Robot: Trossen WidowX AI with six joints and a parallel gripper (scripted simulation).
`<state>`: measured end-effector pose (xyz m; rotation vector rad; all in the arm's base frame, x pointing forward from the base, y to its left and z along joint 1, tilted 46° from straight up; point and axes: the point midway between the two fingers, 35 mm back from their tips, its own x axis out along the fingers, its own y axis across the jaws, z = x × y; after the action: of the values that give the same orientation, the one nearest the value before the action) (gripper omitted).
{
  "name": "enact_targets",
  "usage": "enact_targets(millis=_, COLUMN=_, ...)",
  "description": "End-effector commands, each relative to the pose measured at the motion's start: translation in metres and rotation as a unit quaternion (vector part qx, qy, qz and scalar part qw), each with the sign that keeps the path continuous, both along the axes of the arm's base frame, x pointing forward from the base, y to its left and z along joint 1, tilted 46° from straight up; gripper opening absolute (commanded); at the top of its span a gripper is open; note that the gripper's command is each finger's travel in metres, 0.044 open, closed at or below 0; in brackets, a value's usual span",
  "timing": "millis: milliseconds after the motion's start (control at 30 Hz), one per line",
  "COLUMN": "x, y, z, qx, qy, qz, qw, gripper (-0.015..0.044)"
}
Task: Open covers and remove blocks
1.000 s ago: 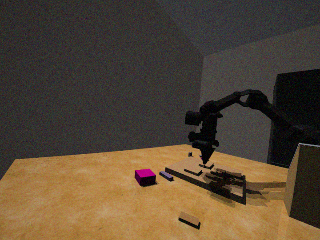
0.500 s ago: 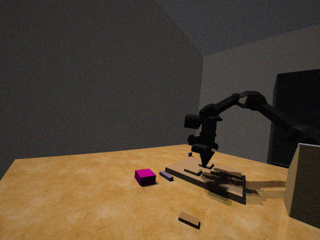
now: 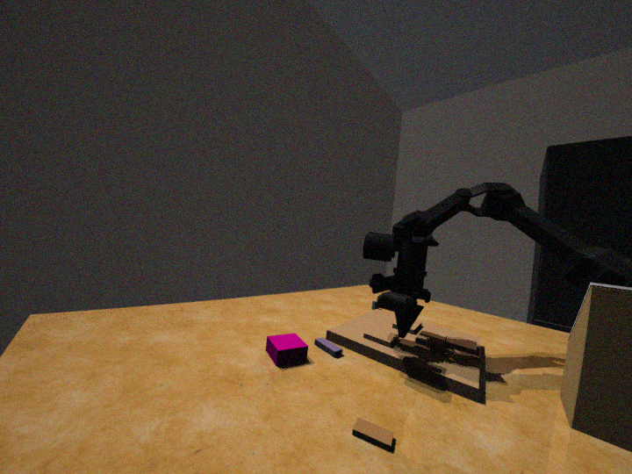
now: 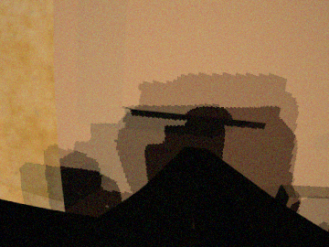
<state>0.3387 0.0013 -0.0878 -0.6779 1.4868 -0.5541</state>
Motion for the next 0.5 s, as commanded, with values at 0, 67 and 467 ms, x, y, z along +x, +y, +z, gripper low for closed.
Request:
enact_targets(millis=0, x=-0.0022, y=-0.0036, z=-0.0030, qx=-0.003, qy=0.004, qz=0.002, qw=1.000, gripper=0.0000)
enact_targets(millis=67, x=-0.0023, y=-0.0050, z=-0.0043, qx=-0.003, qy=0.004, qz=0.002, qw=1.000, gripper=0.0000)
enact_targets(millis=467, x=-0.0024, y=-0.0122, z=-0.0110, qx=-0.004, qy=0.004, qz=0.002, qw=1.000, gripper=0.0000)
